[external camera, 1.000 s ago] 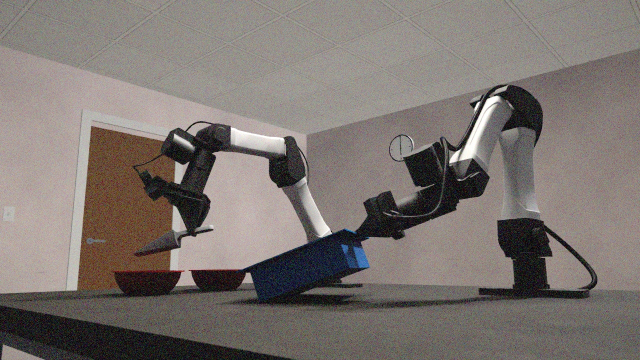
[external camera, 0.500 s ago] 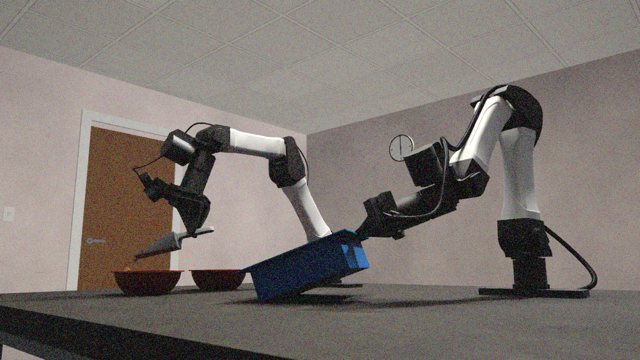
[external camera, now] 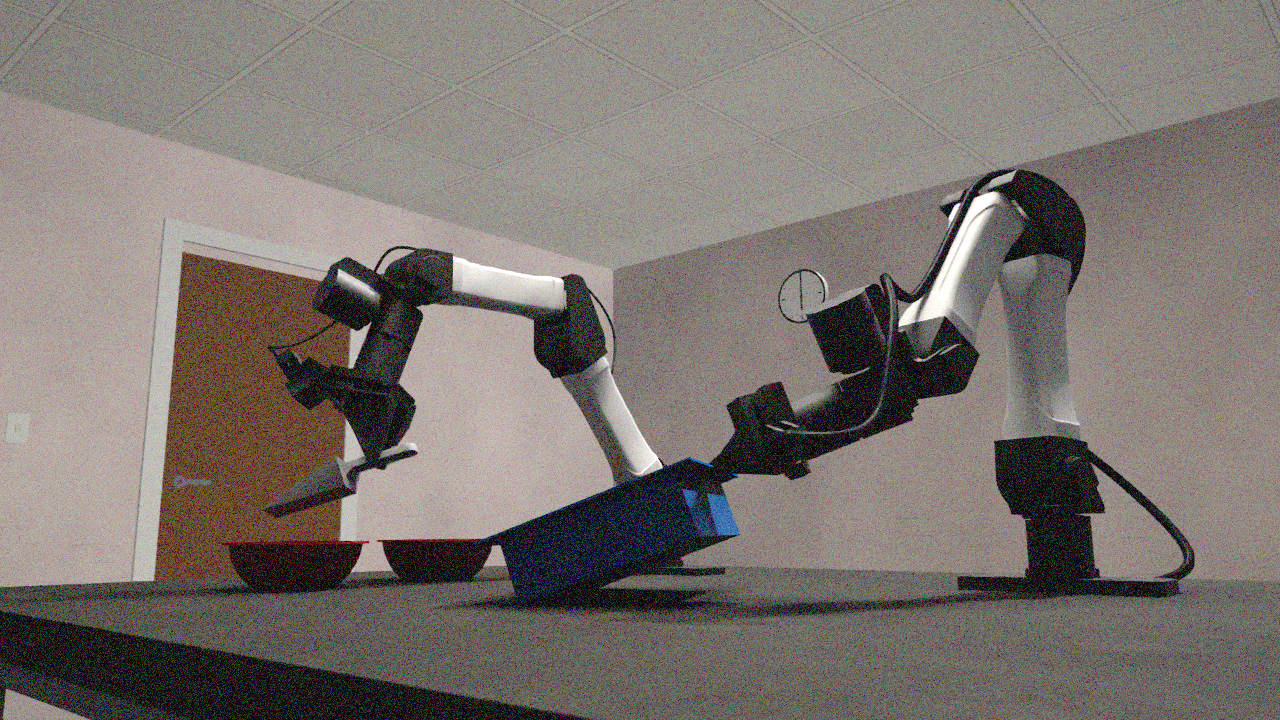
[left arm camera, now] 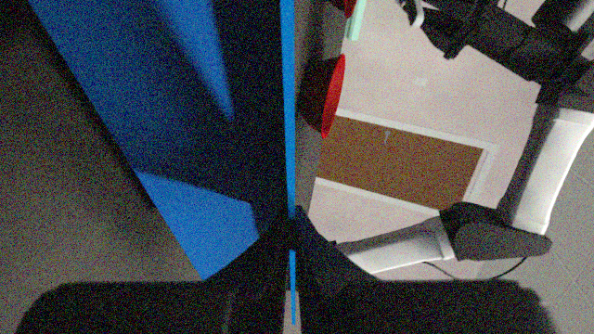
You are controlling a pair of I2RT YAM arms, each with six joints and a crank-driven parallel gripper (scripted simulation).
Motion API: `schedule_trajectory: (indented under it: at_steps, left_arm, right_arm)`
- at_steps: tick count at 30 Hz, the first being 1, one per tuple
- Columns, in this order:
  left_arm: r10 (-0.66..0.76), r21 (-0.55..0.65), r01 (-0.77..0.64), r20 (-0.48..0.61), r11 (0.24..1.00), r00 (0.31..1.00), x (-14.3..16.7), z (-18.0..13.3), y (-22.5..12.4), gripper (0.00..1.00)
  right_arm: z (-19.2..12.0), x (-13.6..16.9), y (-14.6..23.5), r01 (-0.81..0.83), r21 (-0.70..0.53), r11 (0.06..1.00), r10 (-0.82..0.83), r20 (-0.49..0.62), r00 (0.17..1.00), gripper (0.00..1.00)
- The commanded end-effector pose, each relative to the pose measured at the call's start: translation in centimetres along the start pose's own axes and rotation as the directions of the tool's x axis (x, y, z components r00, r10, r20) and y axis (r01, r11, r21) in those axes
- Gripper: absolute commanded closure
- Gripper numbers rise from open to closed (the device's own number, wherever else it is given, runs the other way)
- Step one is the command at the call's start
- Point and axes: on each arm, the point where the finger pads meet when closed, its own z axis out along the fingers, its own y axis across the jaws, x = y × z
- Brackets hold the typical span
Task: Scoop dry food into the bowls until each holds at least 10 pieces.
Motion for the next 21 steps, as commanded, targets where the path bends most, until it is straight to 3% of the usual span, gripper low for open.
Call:
schedule_trajectory:
  at_steps: [1,11,17,21]
  left_arm:
    - [0.101,0.089,-0.102,0.02,0.991,0.995,-0.7,-0.3,-3.6,1.0]
    - [0.101,0.089,-0.102,0.02,0.991,0.995,-0.7,-0.3,-3.6,1.0]
    - [0.101,0.089,-0.102,0.02,0.991,0.995,-0.7,-0.3,-3.6,1.0]
    - [0.101,0.089,-0.102,0.02,0.991,0.995,-0.7,-0.3,-3.6,1.0]
  right_arm:
    - [-1.1,-0.6,1.8,-0.062,-0.067,0.996,0.062,0.003,0.998,1.0]
    - [-1.6,-1.0,2.5,-0.168,-0.099,0.981,0.166,-0.025,0.986,1.0]
    - [-4.0,-1.5,3.5,-0.238,-0.161,0.958,0.237,-0.026,0.971,1.0]
    - [-2.5,-0.5,2.3,-0.09,-0.096,0.991,0.093,0.018,0.996,1.0]
